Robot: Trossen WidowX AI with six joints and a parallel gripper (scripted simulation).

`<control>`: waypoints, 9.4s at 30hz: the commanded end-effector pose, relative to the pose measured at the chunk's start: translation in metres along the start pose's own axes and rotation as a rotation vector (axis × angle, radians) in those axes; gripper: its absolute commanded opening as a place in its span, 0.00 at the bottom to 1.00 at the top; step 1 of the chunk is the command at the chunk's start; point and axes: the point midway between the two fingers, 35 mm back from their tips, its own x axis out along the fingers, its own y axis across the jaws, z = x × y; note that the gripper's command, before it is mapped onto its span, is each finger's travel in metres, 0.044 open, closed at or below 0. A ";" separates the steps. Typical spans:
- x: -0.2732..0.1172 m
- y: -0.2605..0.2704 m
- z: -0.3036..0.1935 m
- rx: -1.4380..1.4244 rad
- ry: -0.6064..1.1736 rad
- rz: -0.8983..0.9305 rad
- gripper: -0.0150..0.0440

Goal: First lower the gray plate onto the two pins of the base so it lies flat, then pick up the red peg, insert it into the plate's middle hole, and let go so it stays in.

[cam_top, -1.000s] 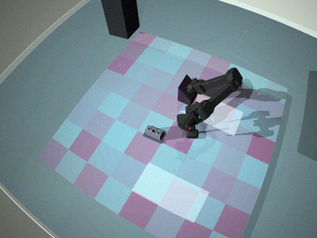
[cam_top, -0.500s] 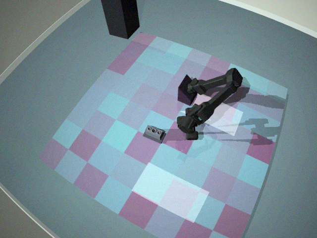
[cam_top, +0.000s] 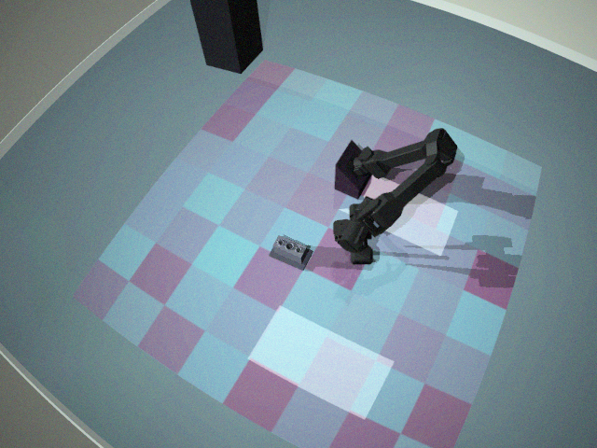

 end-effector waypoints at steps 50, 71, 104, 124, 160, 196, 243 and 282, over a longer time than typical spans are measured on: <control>-0.070 0.006 0.009 0.005 -0.005 -0.003 0.25; -0.077 0.021 0.065 -0.005 -0.016 -0.008 0.25; -0.078 0.019 0.167 0.000 -0.015 -0.006 0.25; -0.075 0.008 0.209 0.001 -0.011 -0.002 0.25; -0.075 0.008 0.211 0.001 -0.011 -0.002 0.25; -0.074 0.009 0.210 0.000 -0.009 0.000 0.25; -0.058 0.008 0.211 -0.006 -0.015 -0.003 0.25; -0.058 0.009 0.211 -0.009 -0.016 -0.004 0.51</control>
